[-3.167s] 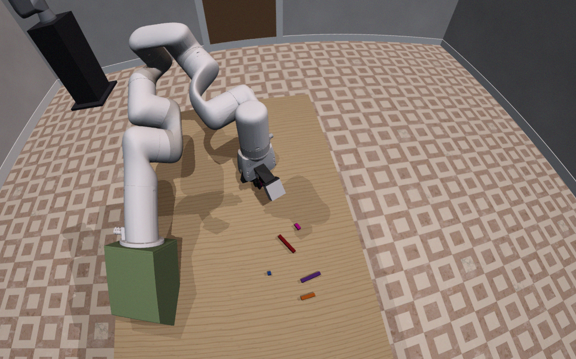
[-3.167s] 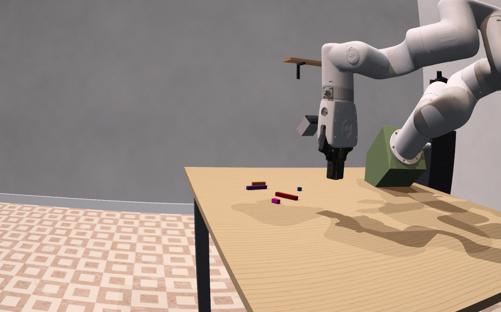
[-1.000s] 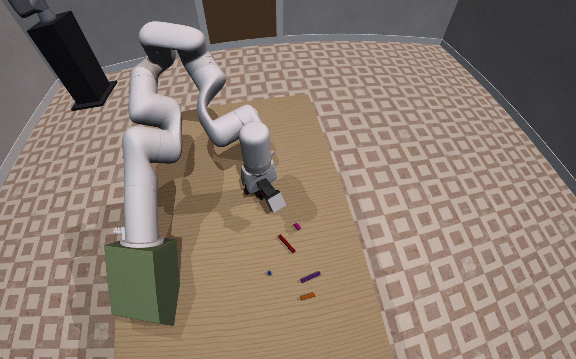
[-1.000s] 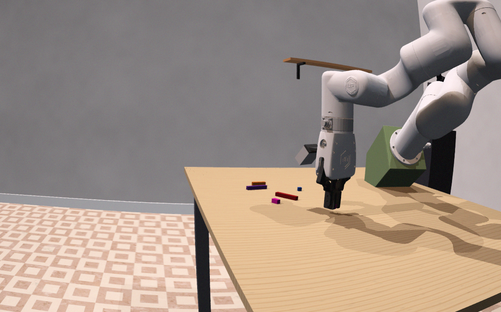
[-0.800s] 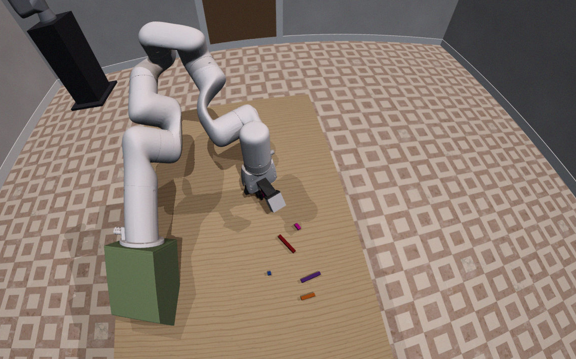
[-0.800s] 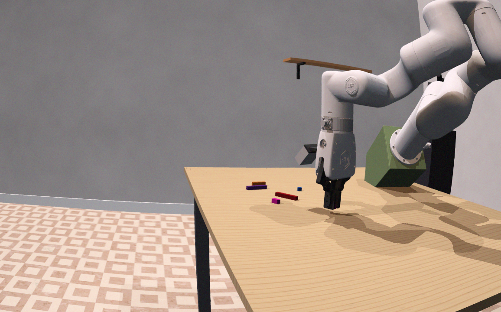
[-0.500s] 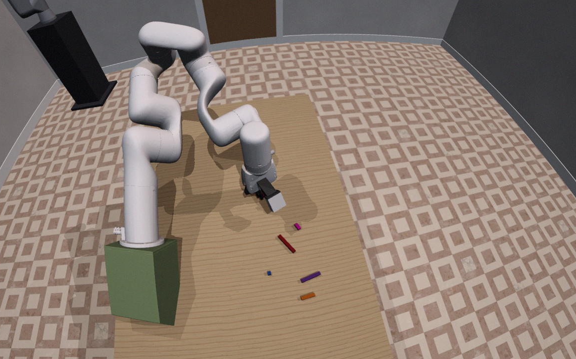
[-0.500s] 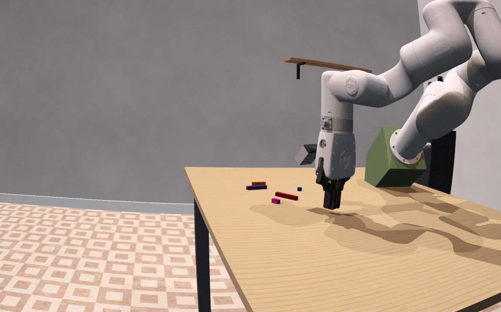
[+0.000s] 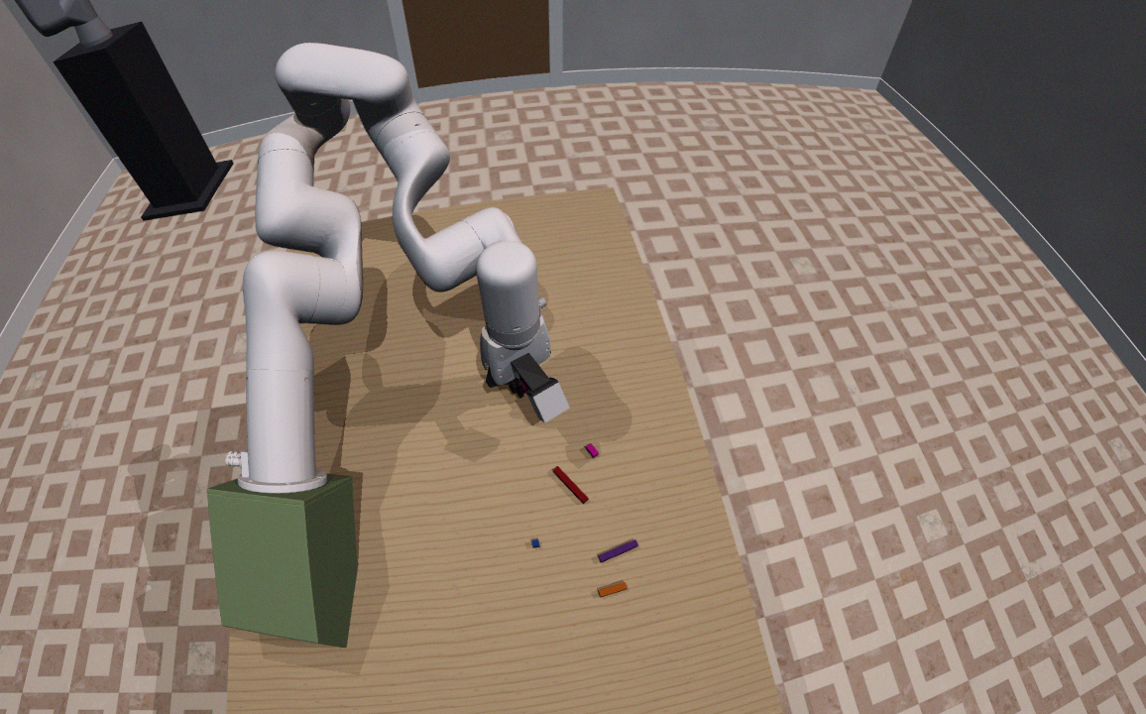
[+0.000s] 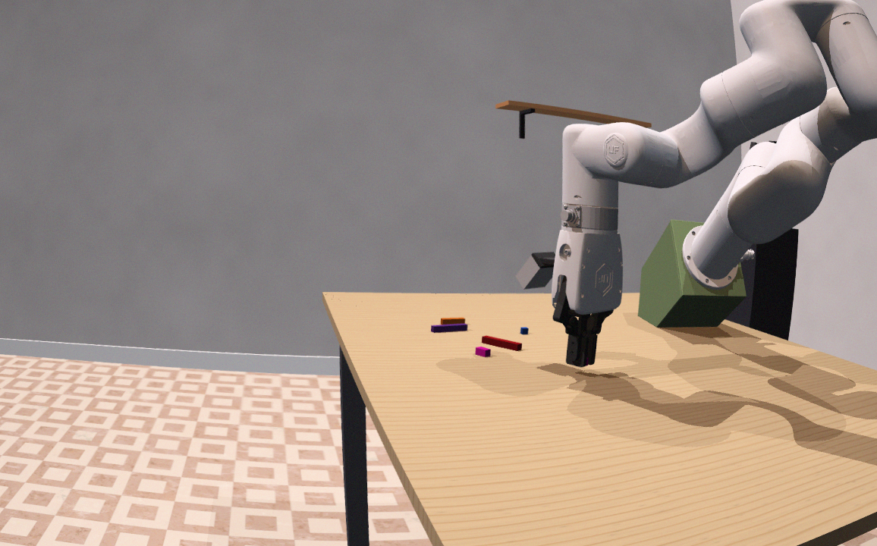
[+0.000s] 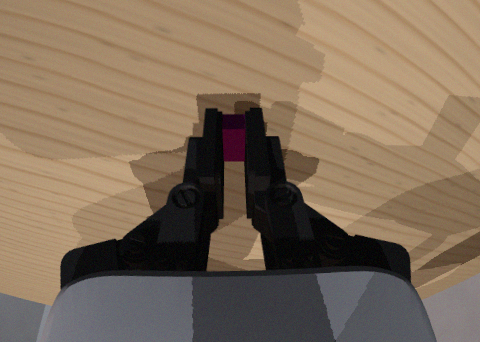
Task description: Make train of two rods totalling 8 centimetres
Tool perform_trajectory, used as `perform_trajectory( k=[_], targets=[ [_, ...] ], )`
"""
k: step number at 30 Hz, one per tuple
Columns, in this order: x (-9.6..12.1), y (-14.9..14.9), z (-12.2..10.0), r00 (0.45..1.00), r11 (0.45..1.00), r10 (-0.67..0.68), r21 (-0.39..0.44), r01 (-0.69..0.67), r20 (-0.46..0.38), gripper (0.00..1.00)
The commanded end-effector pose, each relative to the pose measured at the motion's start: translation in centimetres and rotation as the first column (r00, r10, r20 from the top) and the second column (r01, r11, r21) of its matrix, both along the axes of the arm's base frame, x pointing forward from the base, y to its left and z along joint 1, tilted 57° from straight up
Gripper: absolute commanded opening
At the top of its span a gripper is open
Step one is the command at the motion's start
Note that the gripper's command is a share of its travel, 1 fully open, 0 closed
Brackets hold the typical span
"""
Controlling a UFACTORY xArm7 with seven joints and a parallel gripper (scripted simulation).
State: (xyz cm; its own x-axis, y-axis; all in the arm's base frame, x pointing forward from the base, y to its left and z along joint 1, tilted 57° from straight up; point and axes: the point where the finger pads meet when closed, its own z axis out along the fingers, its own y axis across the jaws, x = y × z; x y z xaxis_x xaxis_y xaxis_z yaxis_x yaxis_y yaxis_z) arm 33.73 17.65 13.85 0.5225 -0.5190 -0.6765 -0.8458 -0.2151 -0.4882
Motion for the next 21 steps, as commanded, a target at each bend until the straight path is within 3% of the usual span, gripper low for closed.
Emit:
perform_trajectory(
  k=[1, 21],
  targets=[
    [0.09, -0.11, 0.04, 1.0, 1.0, -0.003, 0.0, 0.003, 0.001, 0.04],
    [0.22, 0.84, -0.59, 1.0, 1.0, -0.003, 0.0, 0.003, 0.001, 0.04]
  ],
)
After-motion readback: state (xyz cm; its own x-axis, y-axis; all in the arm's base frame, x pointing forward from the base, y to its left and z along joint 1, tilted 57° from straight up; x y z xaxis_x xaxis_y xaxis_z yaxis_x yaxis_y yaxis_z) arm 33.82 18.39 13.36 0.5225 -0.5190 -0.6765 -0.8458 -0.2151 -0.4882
